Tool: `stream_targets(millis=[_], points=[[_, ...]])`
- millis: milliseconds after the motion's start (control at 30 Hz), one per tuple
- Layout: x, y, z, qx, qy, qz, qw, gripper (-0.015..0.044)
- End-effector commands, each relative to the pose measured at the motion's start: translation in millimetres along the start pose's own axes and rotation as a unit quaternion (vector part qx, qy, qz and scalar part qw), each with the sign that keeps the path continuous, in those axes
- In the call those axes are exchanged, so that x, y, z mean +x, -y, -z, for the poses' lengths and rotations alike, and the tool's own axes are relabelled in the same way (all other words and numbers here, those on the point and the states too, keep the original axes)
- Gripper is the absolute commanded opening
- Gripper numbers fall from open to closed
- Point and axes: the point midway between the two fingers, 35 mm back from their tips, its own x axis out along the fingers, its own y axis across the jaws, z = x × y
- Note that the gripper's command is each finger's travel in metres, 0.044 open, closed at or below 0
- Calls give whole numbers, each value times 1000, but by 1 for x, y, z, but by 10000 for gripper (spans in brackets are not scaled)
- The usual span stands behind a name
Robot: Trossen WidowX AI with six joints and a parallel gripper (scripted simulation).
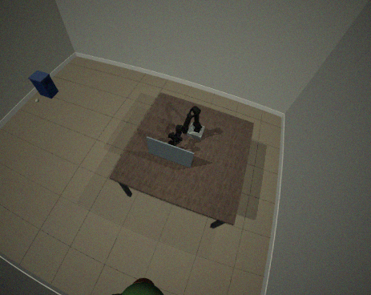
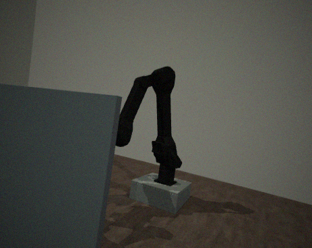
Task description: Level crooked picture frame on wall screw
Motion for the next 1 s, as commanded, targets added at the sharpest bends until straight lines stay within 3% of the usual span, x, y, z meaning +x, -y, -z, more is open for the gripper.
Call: stream_targets(millis=[0, 400, 600, 933, 967], points=[[0, 1, -1, 4, 2, 2, 1000, 260], [0, 2, -1, 4, 2, 2, 1000, 260], [0, 2, -1, 4, 2, 2, 1000, 103], [0, 2, -1, 4, 2, 2, 1000, 36], [0, 2, -1, 4, 2, 2, 1000, 10]])
